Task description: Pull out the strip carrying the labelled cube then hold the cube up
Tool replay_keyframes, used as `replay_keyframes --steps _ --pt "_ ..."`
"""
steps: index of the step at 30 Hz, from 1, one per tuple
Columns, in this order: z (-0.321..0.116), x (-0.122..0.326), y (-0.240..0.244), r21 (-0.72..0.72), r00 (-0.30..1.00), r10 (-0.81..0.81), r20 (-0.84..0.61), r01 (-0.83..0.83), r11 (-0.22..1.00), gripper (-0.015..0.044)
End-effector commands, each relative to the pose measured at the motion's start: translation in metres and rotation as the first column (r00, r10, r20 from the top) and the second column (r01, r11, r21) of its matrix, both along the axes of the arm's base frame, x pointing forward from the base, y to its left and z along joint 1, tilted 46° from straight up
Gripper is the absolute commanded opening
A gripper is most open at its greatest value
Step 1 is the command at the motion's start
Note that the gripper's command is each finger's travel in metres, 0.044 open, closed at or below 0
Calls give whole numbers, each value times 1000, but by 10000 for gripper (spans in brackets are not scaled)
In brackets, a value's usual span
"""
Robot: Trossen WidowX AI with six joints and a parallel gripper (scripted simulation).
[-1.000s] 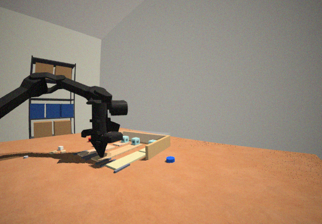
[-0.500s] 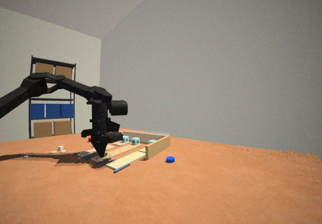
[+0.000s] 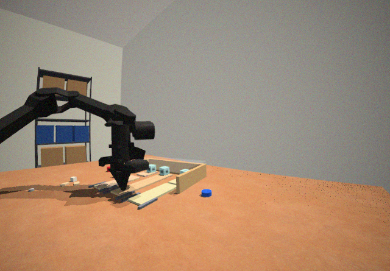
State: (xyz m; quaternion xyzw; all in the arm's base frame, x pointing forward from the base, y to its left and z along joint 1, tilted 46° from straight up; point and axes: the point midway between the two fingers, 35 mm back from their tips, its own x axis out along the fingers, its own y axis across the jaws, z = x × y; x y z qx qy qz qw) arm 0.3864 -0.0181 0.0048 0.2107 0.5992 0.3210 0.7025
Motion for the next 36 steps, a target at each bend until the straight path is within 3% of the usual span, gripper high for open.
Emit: replay_keyframes --steps 1,36 --pt "-2 0 4 7 1000 1 -6 -1 1000 0" --pt "-9 -20 2 7 1000 1 -7 -1 1000 0"
